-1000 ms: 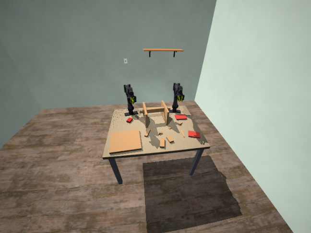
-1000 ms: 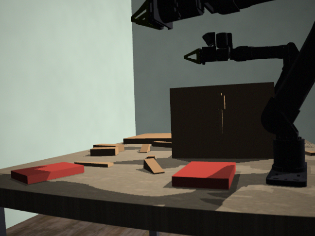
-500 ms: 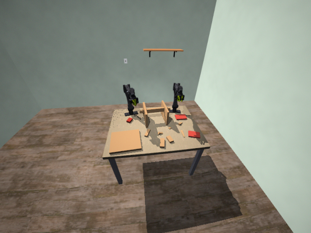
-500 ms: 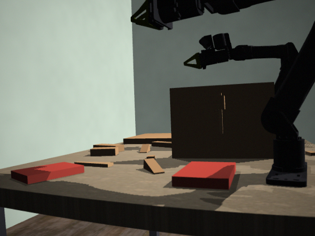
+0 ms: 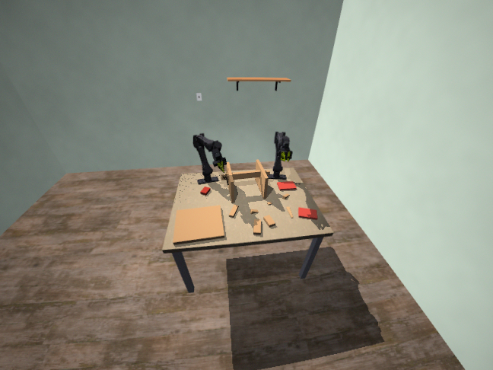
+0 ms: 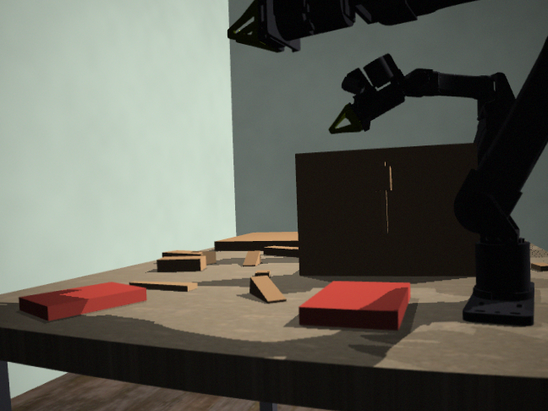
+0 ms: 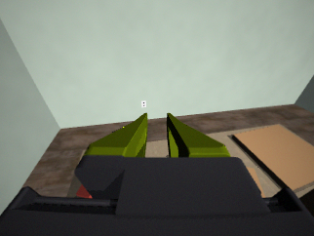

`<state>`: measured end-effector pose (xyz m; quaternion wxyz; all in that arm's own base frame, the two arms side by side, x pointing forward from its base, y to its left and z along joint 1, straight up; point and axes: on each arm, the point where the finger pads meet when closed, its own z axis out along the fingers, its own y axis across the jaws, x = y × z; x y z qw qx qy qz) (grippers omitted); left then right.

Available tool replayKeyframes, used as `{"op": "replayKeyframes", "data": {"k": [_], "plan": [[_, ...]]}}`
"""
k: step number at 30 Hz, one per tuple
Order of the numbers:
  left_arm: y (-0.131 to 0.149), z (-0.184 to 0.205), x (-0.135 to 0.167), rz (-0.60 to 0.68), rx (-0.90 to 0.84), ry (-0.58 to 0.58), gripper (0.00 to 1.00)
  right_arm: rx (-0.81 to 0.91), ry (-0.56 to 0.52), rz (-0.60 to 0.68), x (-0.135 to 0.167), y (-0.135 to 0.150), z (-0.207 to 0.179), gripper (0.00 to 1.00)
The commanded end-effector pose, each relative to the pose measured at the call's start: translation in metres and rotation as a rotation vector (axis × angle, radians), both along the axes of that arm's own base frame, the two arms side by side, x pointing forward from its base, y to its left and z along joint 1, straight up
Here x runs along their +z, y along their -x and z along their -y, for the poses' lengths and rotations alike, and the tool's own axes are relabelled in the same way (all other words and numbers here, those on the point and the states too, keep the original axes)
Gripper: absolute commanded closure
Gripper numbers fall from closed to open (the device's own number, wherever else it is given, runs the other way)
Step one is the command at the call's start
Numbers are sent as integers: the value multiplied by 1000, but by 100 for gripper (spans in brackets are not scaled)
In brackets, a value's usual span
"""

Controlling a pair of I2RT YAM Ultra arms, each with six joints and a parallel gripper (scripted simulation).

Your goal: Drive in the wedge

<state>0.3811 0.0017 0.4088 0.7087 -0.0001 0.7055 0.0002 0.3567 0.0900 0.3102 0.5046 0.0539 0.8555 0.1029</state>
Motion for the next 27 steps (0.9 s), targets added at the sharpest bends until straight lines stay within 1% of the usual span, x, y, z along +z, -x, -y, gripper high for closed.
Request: {"op": "replayKeyframes", "data": {"k": [1, 7, 12, 14, 16, 20, 27], "plan": [[7, 2, 31, 76, -4, 4, 78, -33, -23, -124, -10, 16, -9, 100], [7, 2, 31, 76, -4, 4, 78, -49, -6, -287, -35, 47, -27, 100], [7, 2, 31, 76, -4, 4, 78, -74, 42, -415, -53, 77, -35, 100], [7, 2, 31, 76, -4, 4, 78, -74, 42, -415, -53, 77, -35, 100], [7, 2, 31, 76, -4, 4, 78, -86, 65, -454, -58, 89, -37, 100], [7, 2, 31, 76, -4, 4, 78, -80, 99, -495, -62, 104, -42, 100], [7, 2, 31, 76, -4, 4, 78, -79, 146, -536, -66, 122, -45, 100]]}}
